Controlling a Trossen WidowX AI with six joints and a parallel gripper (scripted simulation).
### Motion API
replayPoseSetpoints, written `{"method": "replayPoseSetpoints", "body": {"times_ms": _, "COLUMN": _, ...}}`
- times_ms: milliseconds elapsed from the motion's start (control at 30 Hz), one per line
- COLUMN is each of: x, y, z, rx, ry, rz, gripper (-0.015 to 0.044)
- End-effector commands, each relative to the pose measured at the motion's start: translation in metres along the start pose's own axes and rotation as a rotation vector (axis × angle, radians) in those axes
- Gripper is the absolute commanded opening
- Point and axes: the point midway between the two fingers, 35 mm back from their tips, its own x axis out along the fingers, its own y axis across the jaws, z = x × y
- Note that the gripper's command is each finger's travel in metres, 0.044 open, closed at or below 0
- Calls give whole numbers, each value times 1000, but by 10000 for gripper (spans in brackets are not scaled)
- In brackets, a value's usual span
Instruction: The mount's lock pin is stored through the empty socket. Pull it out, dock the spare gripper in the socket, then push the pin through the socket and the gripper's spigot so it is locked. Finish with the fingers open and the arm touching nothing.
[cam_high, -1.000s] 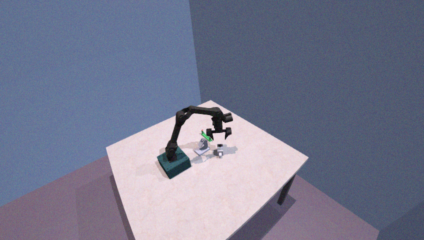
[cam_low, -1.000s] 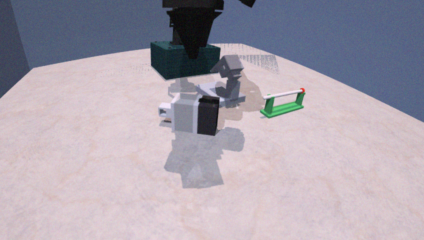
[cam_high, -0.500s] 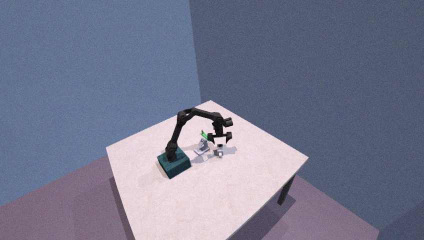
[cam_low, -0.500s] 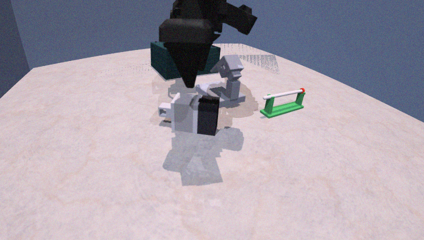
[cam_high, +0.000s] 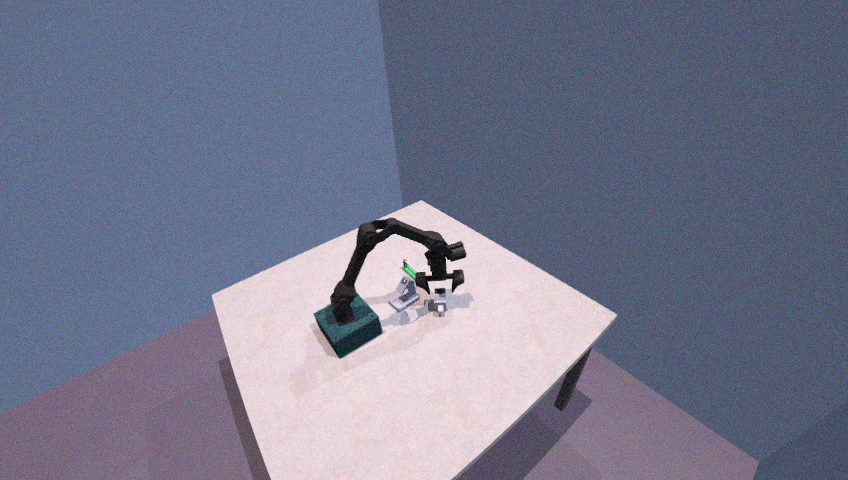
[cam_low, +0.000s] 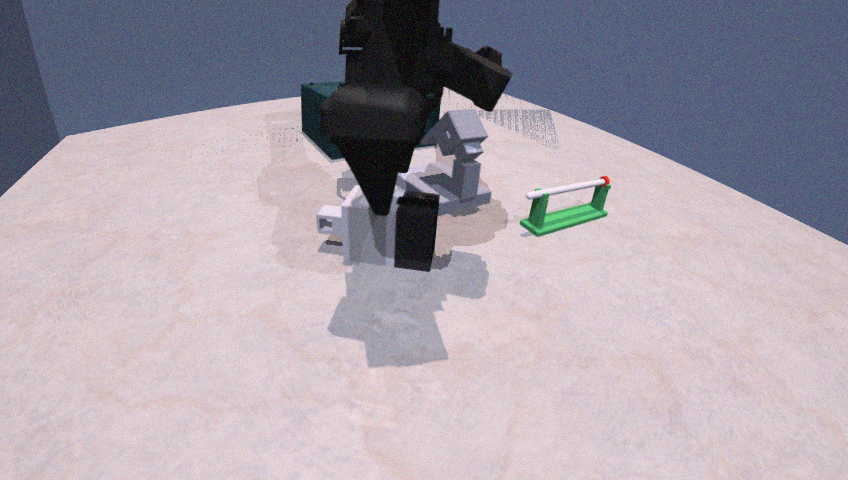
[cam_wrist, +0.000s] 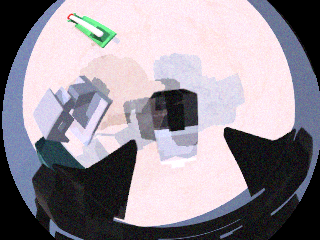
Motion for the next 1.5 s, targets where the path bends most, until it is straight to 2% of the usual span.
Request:
{"method": "replayPoseSetpoints", "body": {"times_ms": 0, "x": 13, "y": 2, "z": -2, "rx": 6, "ry": 10, "rz": 13, "gripper": 440}}
{"method": "replayPoseSetpoints", "body": {"times_ms": 867, "x": 55, "y": 4, "z": -2, "rx": 6, "ry": 10, "rz": 14, "gripper": 440}}
{"method": "replayPoseSetpoints", "body": {"times_ms": 1267, "x": 56, "y": 4, "z": -2, "rx": 6, "ry": 10, "rz": 14, "gripper": 440}}
{"method": "replayPoseSetpoints", "body": {"times_ms": 1467, "x": 56, "y": 4, "z": -2, "rx": 6, "ry": 10, "rz": 14, "gripper": 282}}
